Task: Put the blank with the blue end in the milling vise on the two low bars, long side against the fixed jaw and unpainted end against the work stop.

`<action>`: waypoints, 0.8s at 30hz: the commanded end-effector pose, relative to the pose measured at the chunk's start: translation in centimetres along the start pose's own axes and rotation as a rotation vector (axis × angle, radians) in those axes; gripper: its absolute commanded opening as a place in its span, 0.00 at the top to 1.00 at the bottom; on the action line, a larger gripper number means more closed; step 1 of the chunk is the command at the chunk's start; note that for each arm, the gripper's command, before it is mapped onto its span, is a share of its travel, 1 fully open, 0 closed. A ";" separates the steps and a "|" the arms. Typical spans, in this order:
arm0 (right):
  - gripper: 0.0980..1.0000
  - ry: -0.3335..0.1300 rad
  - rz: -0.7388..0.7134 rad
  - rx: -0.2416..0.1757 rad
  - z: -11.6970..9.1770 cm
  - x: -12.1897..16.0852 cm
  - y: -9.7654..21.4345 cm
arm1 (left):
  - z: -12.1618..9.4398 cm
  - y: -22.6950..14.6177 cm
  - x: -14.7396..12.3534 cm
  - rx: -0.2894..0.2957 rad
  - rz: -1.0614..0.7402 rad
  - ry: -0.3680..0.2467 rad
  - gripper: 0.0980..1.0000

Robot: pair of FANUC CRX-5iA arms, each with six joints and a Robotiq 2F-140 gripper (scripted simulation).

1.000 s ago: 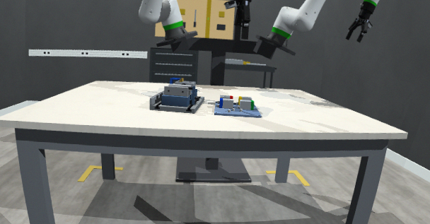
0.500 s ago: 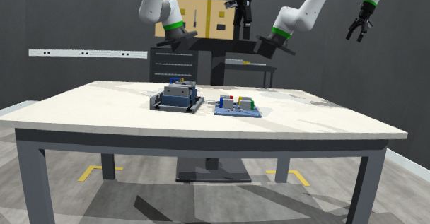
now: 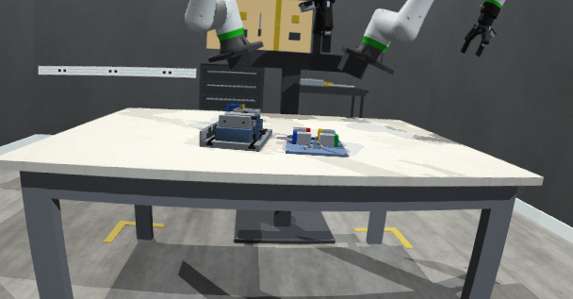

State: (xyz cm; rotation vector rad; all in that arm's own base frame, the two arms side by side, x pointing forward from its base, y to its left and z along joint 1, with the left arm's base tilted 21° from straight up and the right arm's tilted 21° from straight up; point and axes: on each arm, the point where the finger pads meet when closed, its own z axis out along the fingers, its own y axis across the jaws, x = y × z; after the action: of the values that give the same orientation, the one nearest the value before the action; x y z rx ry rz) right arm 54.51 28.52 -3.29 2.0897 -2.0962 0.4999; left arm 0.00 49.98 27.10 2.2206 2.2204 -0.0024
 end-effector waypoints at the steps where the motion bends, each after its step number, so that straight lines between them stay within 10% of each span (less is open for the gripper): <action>1: 0.00 -0.001 0.053 0.003 -0.1 0.0 -0.1 | -0.1 0.0 0.0 0.000 0.000 0.002 0.00; 24: 0.00 -0.001 0.148 0.002 -0.1 0.0 -0.1 | -0.1 0.0 0.0 0.000 0.000 0.002 0.00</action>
State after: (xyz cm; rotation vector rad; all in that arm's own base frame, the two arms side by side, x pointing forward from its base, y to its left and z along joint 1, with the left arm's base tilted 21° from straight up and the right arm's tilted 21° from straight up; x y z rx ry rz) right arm 54.54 28.48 -3.30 1.9447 -2.2601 0.5192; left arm 0.00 49.98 27.10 2.2206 2.2204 -0.0024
